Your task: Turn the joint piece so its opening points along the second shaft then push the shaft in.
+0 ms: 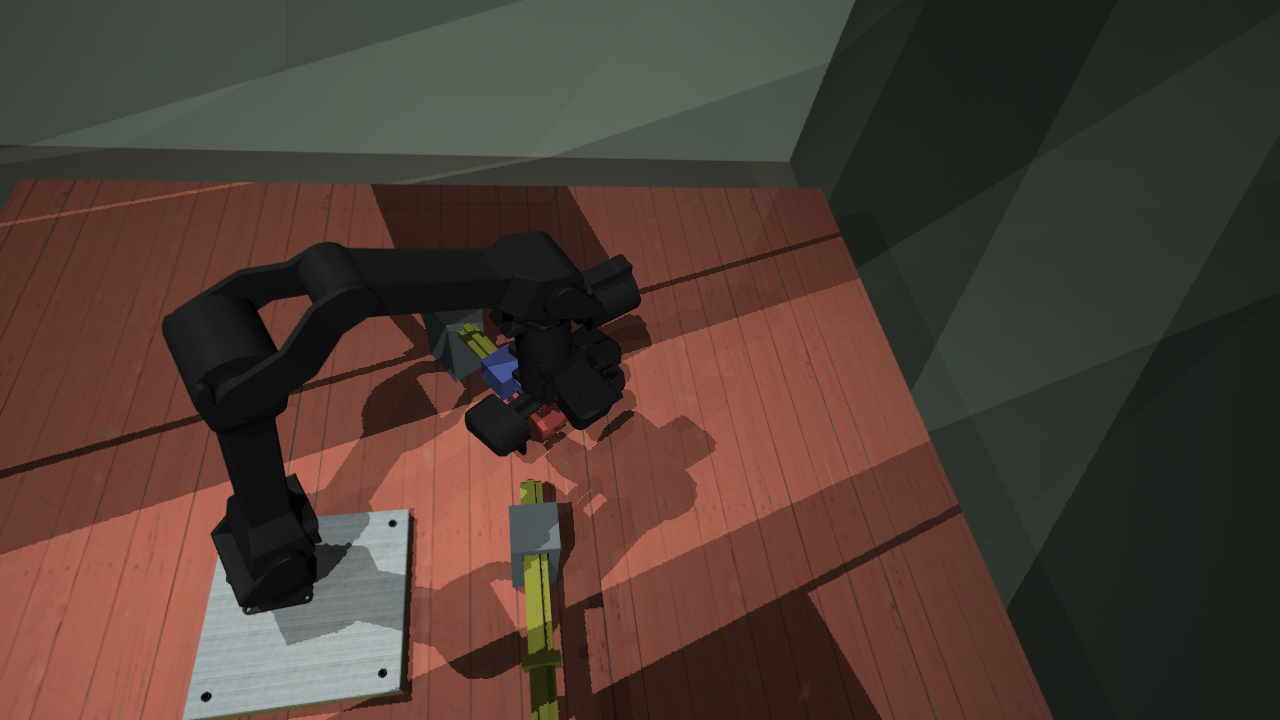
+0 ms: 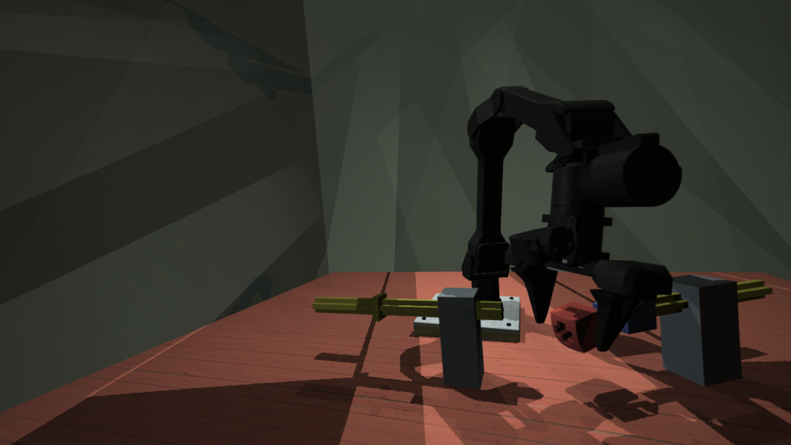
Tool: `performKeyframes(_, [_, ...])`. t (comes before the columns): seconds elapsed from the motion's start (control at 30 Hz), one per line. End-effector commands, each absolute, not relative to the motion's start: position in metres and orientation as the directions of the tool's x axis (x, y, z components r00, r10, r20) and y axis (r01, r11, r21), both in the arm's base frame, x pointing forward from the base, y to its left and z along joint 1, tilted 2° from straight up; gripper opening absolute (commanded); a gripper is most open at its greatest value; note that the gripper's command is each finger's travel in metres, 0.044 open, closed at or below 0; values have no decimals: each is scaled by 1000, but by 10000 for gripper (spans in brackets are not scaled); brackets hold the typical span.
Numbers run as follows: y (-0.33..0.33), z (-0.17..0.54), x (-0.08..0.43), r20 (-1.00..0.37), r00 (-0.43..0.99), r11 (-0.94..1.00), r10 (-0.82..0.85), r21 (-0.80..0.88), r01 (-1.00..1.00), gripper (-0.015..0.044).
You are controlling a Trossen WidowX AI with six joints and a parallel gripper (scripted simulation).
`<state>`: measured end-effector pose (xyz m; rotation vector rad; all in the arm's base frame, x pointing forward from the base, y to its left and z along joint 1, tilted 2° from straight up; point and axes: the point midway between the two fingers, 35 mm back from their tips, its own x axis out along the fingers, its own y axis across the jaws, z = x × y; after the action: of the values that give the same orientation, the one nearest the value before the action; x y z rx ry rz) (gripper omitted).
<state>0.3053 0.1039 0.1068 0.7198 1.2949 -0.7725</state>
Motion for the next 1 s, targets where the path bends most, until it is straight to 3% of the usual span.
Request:
performKeyframes(0.0, [105, 130, 310, -991, 118, 640, -68, 47, 767, 440])
performKeyframes(0.6, [95, 243, 298, -990, 136, 956, 33, 71, 284, 440])
performKeyframes(0.97, [83, 218, 311, -997, 77, 986, 30, 42, 159, 440])
